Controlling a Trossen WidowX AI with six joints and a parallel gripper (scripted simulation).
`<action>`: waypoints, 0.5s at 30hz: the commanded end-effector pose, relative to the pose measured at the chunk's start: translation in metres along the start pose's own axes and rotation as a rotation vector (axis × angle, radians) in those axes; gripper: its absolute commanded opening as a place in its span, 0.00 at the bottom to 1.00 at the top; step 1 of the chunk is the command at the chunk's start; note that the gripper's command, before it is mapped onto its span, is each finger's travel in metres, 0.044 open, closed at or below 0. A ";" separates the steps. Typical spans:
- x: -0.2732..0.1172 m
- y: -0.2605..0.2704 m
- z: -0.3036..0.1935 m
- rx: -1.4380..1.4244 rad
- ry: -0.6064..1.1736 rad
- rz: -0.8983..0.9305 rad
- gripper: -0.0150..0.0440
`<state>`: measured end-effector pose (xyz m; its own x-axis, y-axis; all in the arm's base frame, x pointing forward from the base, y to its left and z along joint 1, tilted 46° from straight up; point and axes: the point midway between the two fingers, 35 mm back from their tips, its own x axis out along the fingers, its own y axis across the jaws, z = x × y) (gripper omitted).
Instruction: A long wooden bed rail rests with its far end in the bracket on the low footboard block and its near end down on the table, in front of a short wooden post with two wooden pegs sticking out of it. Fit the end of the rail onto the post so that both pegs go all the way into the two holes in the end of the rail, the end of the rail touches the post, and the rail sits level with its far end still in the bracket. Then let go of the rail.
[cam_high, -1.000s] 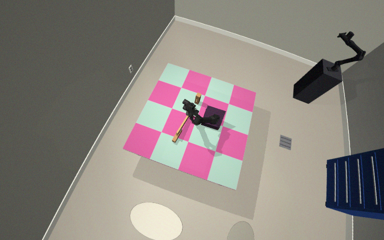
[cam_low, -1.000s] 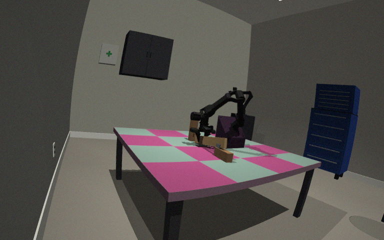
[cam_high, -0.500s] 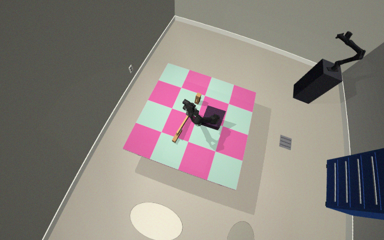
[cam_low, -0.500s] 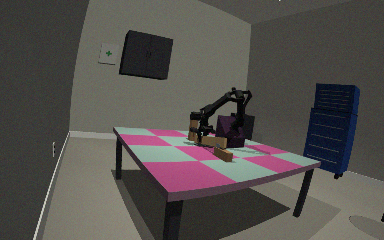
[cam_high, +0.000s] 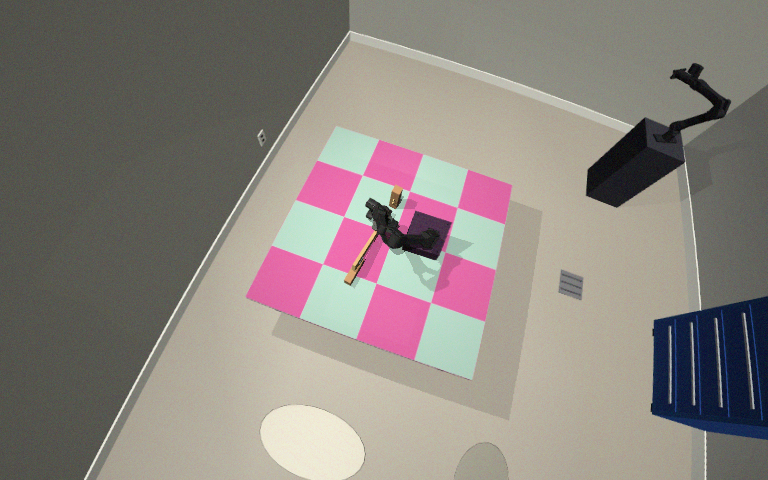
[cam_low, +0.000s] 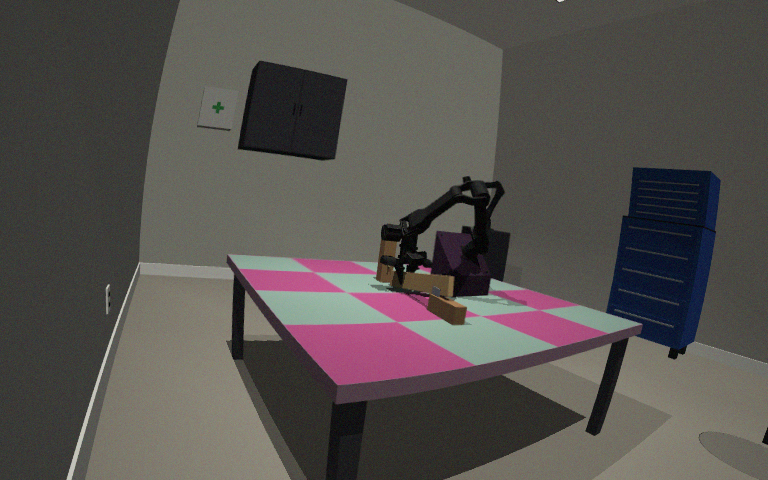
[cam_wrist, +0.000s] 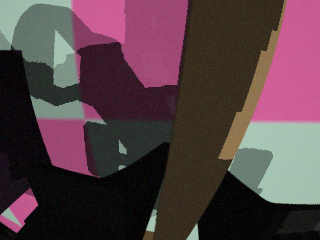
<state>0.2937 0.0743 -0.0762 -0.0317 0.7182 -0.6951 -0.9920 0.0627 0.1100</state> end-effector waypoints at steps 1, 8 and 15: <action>-0.004 -0.002 0.000 -0.006 -0.002 -0.006 0.25; -0.007 -0.003 0.000 -0.006 -0.002 -0.006 0.25; -0.011 -0.005 0.000 -0.006 -0.002 -0.006 0.25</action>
<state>0.2927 0.0694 -0.0736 -0.0422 0.7136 -0.6992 -0.9913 0.0574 0.1184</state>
